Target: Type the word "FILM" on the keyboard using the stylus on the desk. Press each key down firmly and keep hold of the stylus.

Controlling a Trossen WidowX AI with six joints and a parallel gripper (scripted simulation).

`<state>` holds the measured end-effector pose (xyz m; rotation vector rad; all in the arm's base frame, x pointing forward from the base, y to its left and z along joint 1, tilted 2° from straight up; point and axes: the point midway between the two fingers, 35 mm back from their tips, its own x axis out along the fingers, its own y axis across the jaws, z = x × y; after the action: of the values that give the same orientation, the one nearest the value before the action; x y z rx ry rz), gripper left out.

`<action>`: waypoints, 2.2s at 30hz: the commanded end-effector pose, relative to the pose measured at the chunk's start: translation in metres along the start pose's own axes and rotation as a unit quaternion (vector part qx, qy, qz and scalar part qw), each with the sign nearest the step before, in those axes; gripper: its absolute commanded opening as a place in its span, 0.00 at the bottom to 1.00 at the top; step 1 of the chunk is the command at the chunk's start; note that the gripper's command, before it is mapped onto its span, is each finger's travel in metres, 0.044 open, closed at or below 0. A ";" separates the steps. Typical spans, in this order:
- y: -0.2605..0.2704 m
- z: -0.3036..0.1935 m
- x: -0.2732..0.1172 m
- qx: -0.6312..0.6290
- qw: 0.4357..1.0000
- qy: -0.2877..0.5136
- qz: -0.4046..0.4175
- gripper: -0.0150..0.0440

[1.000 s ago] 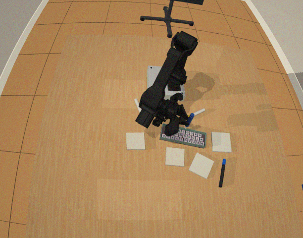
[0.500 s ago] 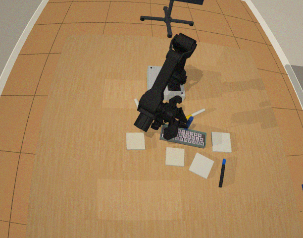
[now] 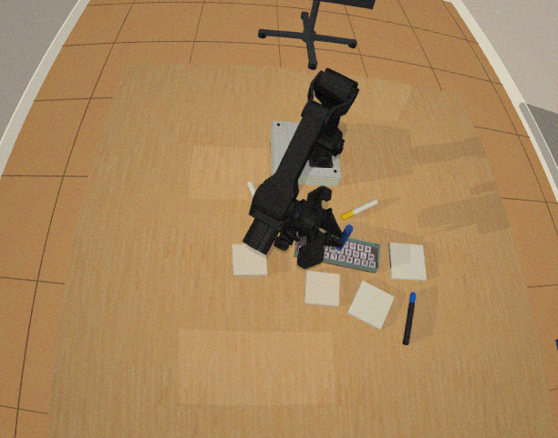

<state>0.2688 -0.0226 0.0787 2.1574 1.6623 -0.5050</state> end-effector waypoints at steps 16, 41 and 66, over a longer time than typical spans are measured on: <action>0.000 0.011 0.009 0.006 1.000 0.004 -0.001 0.39; -0.001 0.021 0.015 0.006 1.000 0.004 -0.001 0.39; 0.000 -0.010 -0.003 0.006 1.000 0.004 -0.001 0.39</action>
<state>0.2679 -0.0200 0.0796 2.1700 1.6737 -0.5157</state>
